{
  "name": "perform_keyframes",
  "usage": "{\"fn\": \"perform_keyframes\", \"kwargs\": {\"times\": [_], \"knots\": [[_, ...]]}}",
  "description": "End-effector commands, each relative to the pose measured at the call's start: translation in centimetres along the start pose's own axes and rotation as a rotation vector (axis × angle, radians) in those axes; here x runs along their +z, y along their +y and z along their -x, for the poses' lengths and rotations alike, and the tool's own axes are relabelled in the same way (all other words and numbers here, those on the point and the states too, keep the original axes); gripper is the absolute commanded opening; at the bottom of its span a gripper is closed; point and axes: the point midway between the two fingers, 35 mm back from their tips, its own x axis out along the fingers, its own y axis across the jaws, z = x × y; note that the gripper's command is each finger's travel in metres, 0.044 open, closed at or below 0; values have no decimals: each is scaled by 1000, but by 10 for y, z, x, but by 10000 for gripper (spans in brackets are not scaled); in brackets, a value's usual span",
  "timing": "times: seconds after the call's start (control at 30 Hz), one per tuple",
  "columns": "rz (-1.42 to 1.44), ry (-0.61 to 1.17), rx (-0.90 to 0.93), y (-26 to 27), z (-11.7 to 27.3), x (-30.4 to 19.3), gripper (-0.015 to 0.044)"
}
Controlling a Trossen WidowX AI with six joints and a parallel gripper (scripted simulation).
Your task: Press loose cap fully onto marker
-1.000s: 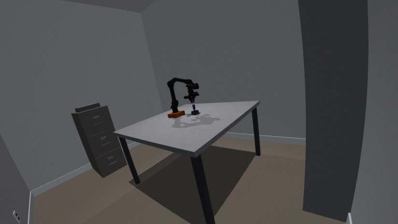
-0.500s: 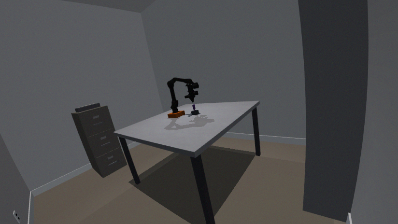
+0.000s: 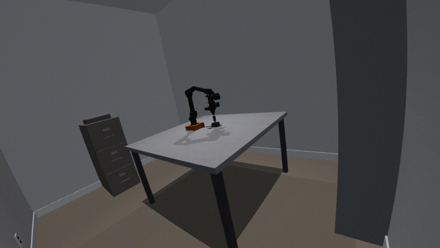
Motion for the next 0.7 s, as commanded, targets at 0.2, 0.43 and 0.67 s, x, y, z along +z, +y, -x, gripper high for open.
{"fn": "perform_keyframes", "kwargs": {"times": [0.2, 0.43, 0.67], "knots": [[4, 8, 3, 0, -16, -2, 0], [2, -6, 4, 1, -15, 1, 0], [2, -6, 4, 1, -7, 2, 0]]}}
